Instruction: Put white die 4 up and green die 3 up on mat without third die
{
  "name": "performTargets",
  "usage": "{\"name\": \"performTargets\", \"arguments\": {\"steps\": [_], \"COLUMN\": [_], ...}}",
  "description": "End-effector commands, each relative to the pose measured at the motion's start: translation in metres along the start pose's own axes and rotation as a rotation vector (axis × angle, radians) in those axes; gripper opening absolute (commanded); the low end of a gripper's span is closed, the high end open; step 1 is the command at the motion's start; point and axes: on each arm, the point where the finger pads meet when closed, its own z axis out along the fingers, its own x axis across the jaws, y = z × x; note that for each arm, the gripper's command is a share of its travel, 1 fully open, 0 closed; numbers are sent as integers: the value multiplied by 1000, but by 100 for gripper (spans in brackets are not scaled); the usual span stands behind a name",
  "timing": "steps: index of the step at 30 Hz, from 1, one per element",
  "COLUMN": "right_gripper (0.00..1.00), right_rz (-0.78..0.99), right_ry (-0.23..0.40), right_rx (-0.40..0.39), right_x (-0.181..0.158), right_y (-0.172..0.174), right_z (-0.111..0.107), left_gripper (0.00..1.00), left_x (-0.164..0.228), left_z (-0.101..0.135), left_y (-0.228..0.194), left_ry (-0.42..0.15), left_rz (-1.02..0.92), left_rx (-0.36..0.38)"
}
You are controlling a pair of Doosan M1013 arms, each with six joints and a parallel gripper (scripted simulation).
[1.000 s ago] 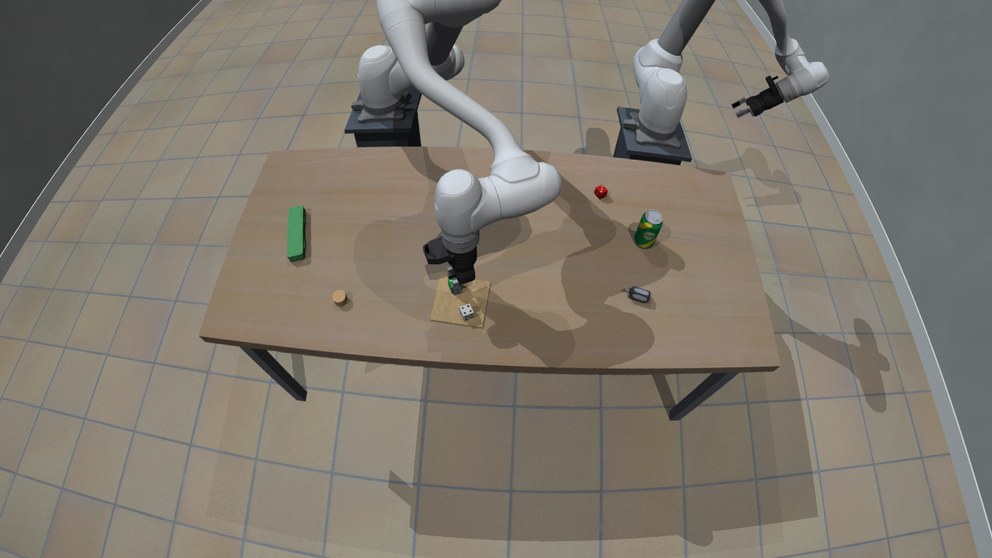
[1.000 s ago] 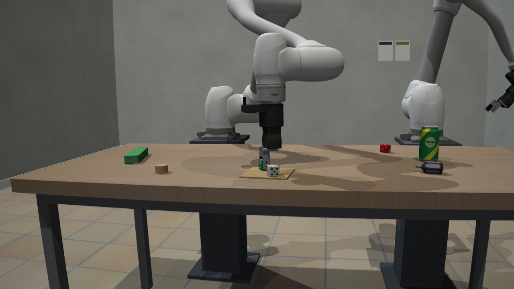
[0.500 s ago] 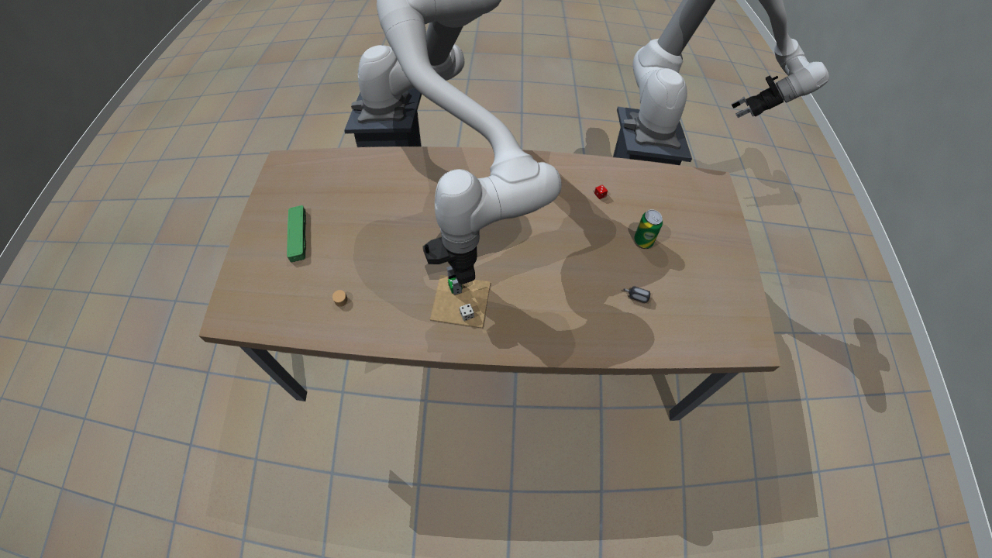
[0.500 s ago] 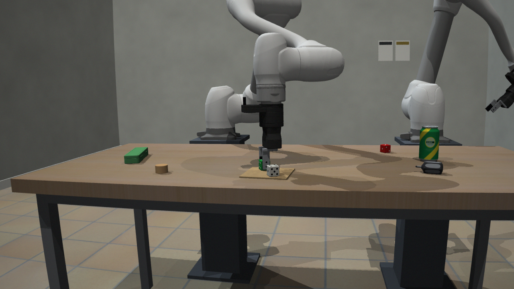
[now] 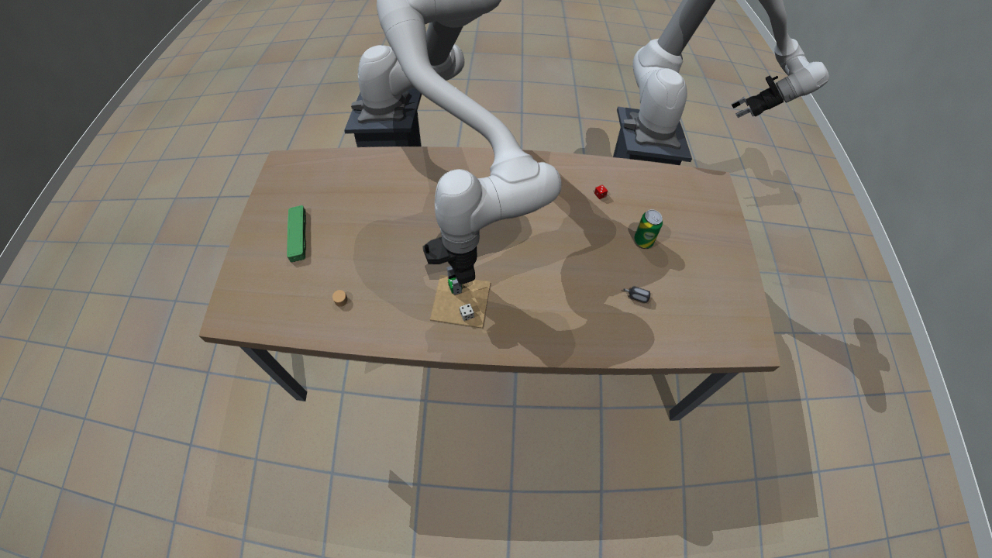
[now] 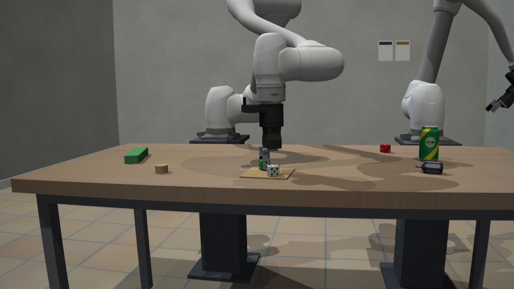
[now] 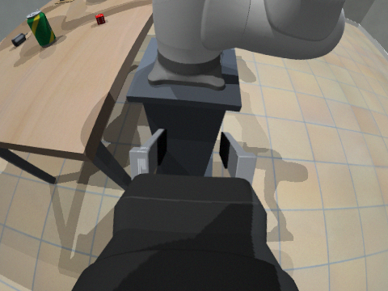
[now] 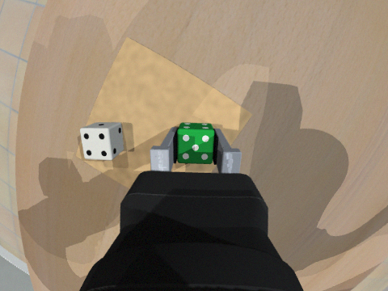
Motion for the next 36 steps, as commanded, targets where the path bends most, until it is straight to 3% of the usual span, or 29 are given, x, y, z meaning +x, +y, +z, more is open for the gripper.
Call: {"name": "performTargets", "arguments": {"steps": [1, 4, 5, 10, 11, 13, 17, 30, 36], "right_gripper": [57, 57, 63, 69, 75, 75, 87, 87, 87], "right_rz": [3, 3, 3, 3, 3, 3, 3, 3, 3], "right_ry": [1, 1, 1, 1, 1, 1, 1, 1, 1], "right_rx": [2, 2, 2, 2, 2, 2, 2, 2, 2], "right_x": [2, 2, 2, 2, 2, 2, 2, 2, 2], "right_y": [0, 0, 0, 0, 0, 0, 0, 0, 1], "right_z": [2, 2, 2, 2, 2, 2, 2, 2, -11], "left_gripper": [100, 100, 100, 100, 100, 100, 100, 100, 100], "left_x": [4, 4, 4, 4, 4, 4, 4, 4, 4], "left_z": [2, 2, 2, 2, 2, 2, 2, 2, 2], "left_y": [-3, -3, -3, -3, -3, -3, -3, -3, -3], "left_ry": [7, 7, 7, 7, 7, 7, 7, 7, 7], "left_rz": [-7, -7, -7, -7, -7, -7, -7, -7, -7], "left_rx": [3, 3, 3, 3, 3, 3, 3, 3, 3]}}
